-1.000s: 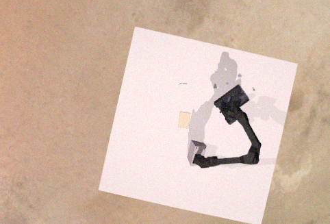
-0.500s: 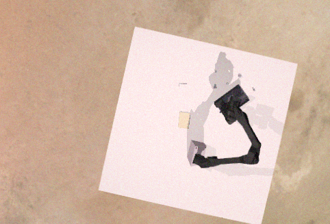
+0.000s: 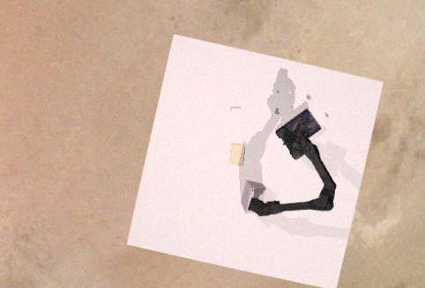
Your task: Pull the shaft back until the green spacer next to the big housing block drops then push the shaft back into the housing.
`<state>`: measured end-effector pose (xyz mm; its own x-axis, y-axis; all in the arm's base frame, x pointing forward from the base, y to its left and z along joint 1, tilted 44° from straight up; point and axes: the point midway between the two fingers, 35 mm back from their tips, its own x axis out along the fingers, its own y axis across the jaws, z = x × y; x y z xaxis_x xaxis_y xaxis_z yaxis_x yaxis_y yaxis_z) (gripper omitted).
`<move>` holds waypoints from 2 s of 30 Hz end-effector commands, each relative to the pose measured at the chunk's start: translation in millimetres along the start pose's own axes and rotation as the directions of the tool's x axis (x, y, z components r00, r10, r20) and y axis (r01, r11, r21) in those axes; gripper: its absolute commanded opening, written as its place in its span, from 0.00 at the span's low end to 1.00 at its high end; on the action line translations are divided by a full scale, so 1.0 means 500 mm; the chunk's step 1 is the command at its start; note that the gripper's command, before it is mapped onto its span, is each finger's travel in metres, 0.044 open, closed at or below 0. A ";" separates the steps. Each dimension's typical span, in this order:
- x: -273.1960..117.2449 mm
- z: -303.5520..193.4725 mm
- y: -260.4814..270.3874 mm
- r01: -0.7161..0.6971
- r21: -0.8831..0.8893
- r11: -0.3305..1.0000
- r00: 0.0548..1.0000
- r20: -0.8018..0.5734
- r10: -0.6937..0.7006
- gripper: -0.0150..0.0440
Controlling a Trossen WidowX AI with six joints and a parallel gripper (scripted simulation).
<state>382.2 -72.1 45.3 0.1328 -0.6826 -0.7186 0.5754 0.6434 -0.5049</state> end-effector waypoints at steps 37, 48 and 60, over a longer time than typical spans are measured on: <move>0.027 -0.002 -0.003 0.004 0.000 1.000 1.000 -0.004 -0.004 0.25; 0.027 -0.012 -0.003 0.003 -0.005 1.000 1.000 -0.011 -0.003 0.25; 0.027 -0.026 -0.002 0.003 -0.005 1.000 1.000 -0.011 -0.003 0.25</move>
<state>376.6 -79.6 32.7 0.1254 -0.6823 -0.7203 0.5744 0.6419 -0.5080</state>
